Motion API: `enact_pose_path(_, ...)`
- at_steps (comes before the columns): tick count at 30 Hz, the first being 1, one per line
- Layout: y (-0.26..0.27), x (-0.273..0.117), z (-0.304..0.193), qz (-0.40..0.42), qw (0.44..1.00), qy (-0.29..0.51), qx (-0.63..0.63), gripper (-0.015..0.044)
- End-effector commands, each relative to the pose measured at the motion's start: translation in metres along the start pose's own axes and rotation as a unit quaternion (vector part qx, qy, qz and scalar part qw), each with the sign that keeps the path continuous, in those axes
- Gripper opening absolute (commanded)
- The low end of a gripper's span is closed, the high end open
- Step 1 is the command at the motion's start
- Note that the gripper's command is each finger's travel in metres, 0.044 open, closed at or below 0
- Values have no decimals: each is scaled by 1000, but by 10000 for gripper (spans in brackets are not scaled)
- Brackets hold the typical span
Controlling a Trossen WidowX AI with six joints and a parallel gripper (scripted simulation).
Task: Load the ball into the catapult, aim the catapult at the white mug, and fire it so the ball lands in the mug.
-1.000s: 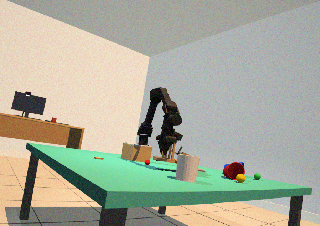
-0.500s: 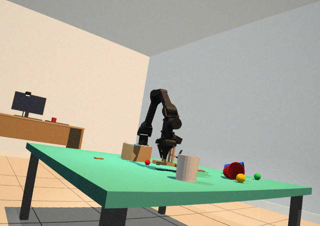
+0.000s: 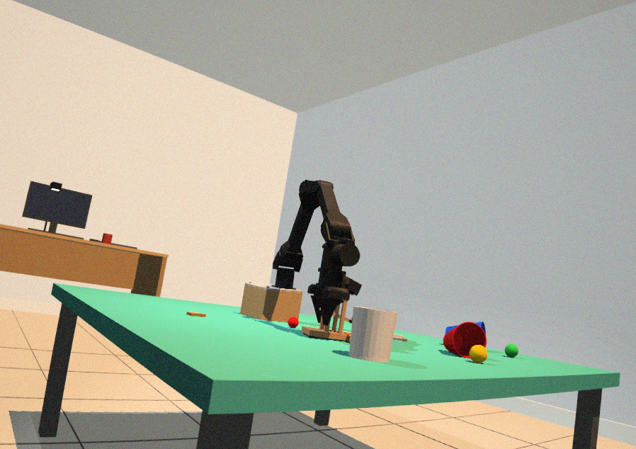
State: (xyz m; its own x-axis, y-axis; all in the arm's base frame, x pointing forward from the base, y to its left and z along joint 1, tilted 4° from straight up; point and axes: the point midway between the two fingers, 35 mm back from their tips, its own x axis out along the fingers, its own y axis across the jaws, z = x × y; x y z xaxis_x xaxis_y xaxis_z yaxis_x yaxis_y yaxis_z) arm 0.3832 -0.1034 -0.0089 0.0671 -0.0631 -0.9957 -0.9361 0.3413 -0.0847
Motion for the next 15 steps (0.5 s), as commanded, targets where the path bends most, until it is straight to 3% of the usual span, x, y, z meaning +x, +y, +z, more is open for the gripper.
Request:
enact_pose_path(1,0,-1,0,0,1000,0,0,0)
enact_pose_path(5,0,-1,0,0,1000,0,0,0)
enact_pose_path(15,0,-1,0,0,1000,0,0,262)
